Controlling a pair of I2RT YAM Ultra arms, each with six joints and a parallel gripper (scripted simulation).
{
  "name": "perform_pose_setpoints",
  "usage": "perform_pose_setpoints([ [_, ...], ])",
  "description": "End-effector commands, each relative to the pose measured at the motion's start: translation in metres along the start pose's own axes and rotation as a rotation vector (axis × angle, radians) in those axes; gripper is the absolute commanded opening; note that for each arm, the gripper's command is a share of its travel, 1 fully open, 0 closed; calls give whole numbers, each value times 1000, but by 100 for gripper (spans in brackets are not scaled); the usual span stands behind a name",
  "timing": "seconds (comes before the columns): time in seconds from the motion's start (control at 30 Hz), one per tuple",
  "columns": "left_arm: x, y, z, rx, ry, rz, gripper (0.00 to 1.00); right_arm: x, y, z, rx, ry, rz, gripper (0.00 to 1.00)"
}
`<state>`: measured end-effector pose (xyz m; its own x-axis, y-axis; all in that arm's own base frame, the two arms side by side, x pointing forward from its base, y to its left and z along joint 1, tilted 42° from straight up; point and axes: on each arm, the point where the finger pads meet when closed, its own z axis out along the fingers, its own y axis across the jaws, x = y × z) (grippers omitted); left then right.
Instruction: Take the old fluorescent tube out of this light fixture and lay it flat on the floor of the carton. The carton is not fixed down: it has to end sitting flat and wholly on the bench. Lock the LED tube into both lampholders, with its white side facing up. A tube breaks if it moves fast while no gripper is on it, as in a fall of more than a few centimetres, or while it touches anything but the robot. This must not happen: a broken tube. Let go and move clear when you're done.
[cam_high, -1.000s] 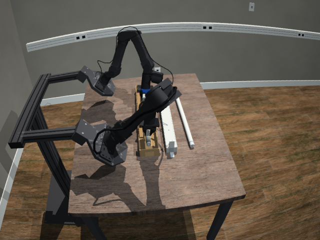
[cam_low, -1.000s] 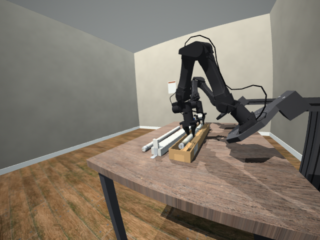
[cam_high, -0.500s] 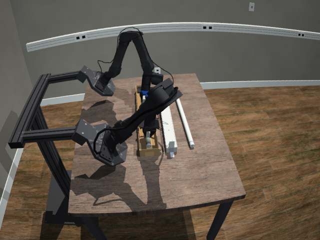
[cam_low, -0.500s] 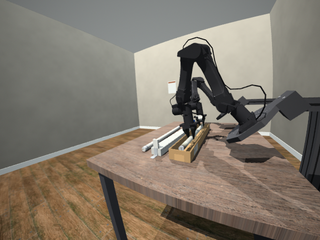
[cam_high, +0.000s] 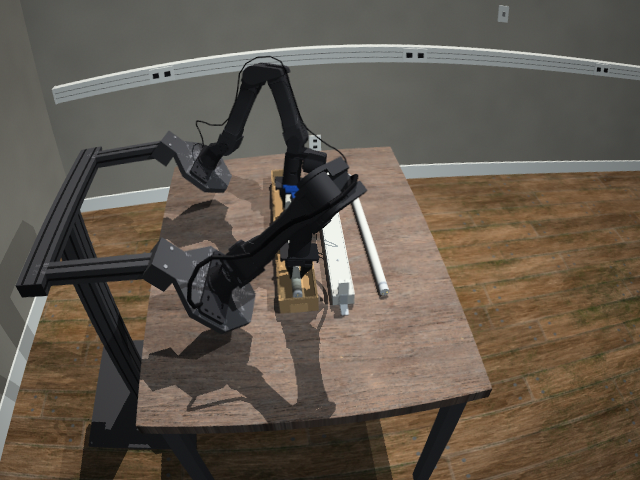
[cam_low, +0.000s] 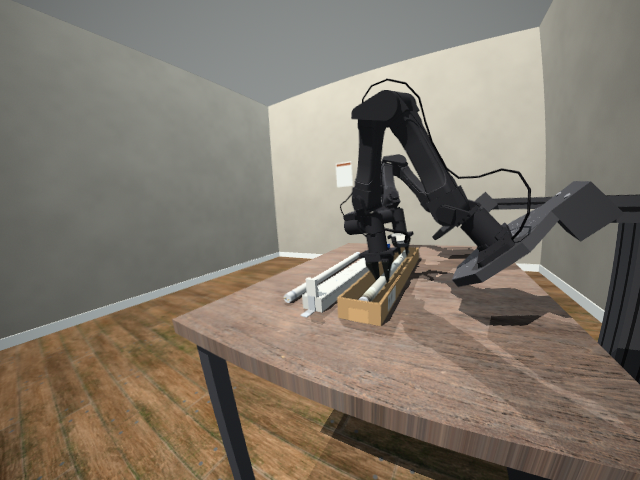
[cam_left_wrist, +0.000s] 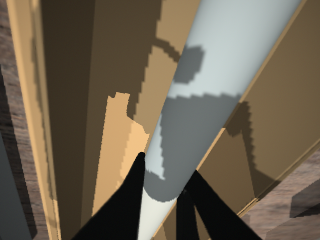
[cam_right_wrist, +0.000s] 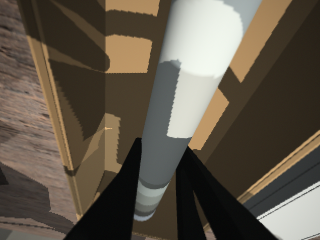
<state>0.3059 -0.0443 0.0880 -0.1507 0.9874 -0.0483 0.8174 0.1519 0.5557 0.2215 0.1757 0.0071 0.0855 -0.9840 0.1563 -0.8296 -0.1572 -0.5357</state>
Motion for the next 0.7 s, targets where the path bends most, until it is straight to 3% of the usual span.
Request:
perform_pose_setpoints([
  [0.0,4,1,4,-6,10,22,11,6,11,8,-22,7,-32,11],
  [0.57,5,-1,21,5,17,24,11,0,1,19,-4,-7,-27,11],
  [0.67,-1,-1,10,-6,0,39,11,-1,1,9,4,-12,-38,11],
])
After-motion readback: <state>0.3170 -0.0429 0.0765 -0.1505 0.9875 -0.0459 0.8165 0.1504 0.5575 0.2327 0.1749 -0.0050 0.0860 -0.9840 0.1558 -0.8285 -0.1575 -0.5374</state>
